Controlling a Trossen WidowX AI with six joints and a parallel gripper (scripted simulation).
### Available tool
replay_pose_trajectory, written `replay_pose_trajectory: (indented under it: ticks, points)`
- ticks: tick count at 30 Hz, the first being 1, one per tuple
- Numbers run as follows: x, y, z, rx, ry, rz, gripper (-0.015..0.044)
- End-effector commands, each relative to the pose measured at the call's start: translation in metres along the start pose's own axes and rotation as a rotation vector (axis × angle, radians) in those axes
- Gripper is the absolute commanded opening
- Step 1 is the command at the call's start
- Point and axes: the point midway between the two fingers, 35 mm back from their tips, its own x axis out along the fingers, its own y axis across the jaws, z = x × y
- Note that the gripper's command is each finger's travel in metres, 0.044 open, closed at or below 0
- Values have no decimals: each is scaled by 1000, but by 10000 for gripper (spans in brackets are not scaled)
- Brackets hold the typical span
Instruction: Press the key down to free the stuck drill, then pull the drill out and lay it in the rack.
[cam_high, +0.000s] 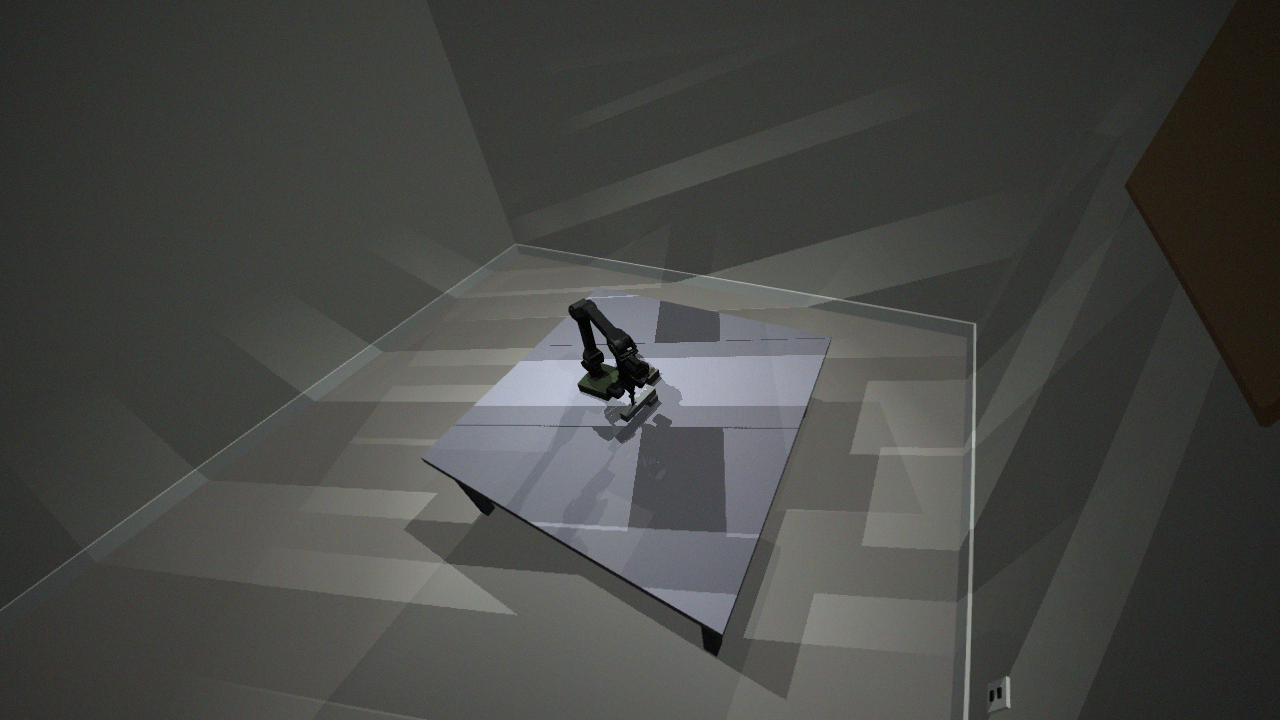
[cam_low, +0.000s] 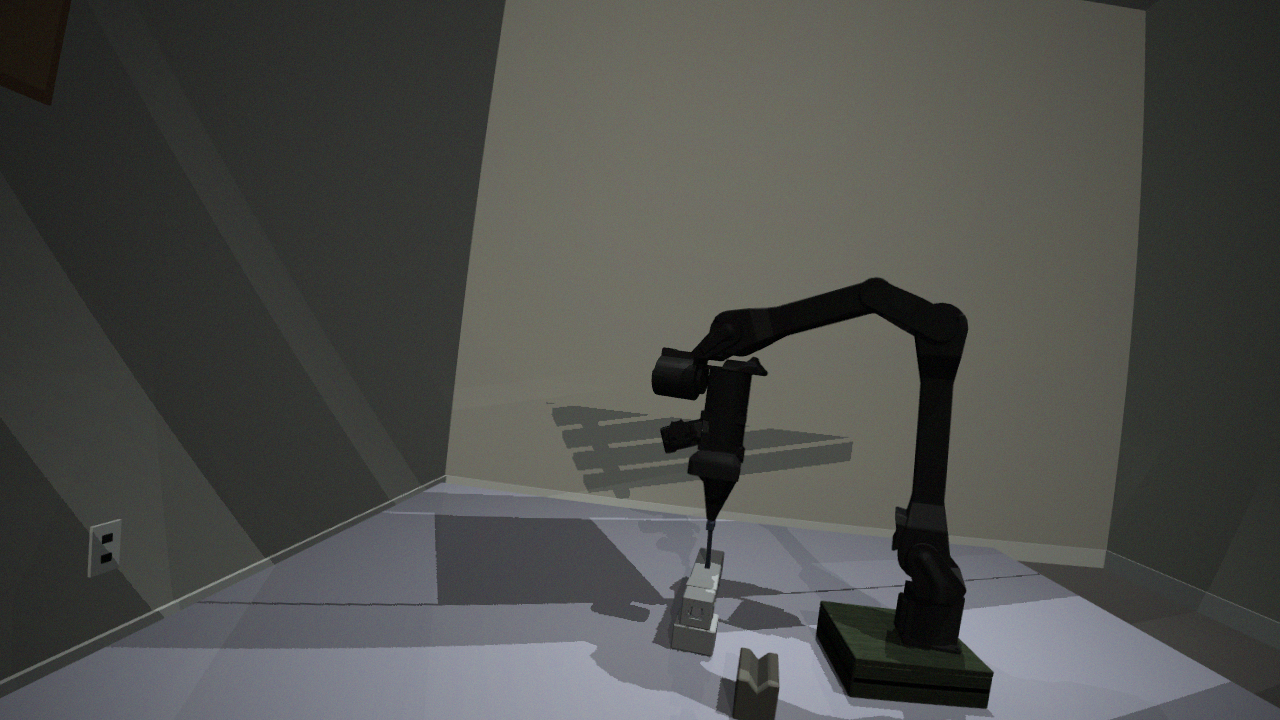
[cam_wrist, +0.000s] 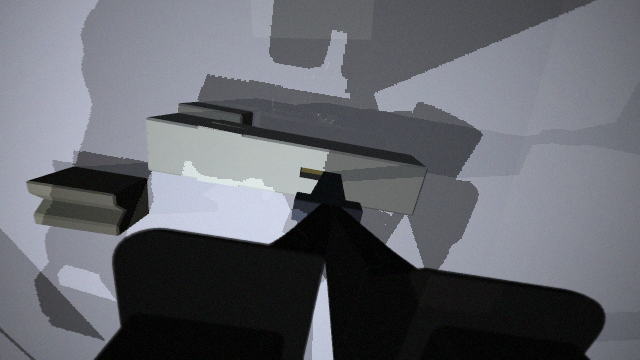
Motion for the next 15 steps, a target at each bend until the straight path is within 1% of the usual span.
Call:
replay_pose_trajectory:
  ticks: [1, 15]
  points:
    - [6, -1, -1, -1, 12, 2, 0]
    - [10, -2, -2, -1, 13, 2, 0]
